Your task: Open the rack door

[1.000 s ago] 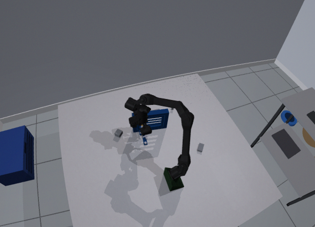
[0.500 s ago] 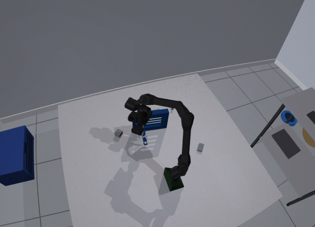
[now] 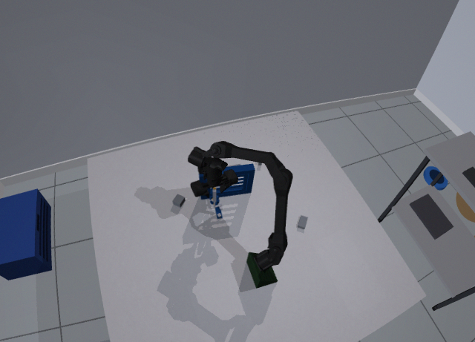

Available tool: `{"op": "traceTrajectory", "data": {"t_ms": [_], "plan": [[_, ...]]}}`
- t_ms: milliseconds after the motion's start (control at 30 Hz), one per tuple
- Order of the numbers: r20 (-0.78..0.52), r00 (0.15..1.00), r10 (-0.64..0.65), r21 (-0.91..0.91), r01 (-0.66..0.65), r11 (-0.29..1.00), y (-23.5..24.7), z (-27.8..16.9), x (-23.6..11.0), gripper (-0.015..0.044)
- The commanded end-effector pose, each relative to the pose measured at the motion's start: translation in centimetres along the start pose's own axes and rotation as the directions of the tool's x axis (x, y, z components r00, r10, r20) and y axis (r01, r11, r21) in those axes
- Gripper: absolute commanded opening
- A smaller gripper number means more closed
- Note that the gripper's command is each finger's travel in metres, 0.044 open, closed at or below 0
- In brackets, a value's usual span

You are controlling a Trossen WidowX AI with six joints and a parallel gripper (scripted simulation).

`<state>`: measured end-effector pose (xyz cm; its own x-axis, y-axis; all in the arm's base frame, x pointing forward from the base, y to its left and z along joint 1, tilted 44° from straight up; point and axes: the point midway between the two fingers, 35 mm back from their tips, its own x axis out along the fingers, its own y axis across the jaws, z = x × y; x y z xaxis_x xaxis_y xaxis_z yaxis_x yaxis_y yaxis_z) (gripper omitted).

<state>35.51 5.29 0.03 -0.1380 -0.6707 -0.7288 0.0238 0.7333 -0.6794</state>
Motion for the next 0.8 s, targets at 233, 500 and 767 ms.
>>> {"op": "traceTrajectory", "data": {"t_ms": [233,500,767], "plan": [[-0.001,1.0,-0.004,0.512,0.004,0.859,-0.08,-0.02,0.04,0.0282],[-0.001,1.0,-0.004,0.804,0.003,0.595,-0.08,-0.02,0.04,0.0282],[-0.001,1.0,-0.004,0.971,0.002,0.238,-0.08,-0.02,0.05,0.0282]]}}
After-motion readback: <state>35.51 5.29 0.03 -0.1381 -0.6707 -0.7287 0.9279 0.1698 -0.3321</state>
